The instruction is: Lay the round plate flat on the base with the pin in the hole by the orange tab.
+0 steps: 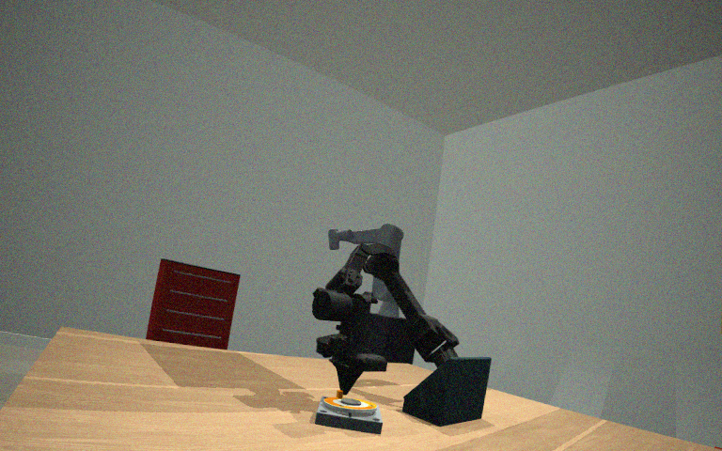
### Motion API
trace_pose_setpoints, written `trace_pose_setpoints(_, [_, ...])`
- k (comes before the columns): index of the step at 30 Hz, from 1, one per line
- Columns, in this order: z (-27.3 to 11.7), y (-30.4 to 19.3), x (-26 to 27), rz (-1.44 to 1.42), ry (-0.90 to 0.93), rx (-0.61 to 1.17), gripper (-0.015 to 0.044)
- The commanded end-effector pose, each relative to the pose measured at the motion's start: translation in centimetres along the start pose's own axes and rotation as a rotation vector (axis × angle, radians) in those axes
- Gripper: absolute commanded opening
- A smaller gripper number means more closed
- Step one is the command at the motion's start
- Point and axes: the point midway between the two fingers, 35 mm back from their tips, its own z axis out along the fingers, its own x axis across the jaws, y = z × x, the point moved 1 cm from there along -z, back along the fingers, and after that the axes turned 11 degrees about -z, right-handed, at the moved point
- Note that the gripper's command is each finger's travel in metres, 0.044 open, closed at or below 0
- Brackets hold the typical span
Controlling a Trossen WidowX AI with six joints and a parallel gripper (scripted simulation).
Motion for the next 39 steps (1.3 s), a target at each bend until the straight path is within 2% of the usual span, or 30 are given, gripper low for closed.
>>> trace_pose_setpoints(1, [-0.16, 0.65, -0.30, 0.016, -0.006, -0.018, 0.0000])
trace_pose_setpoints(39, [-0.18, 1.27, -0.50, 0.017, -0.006, -0.019, 0.0000])
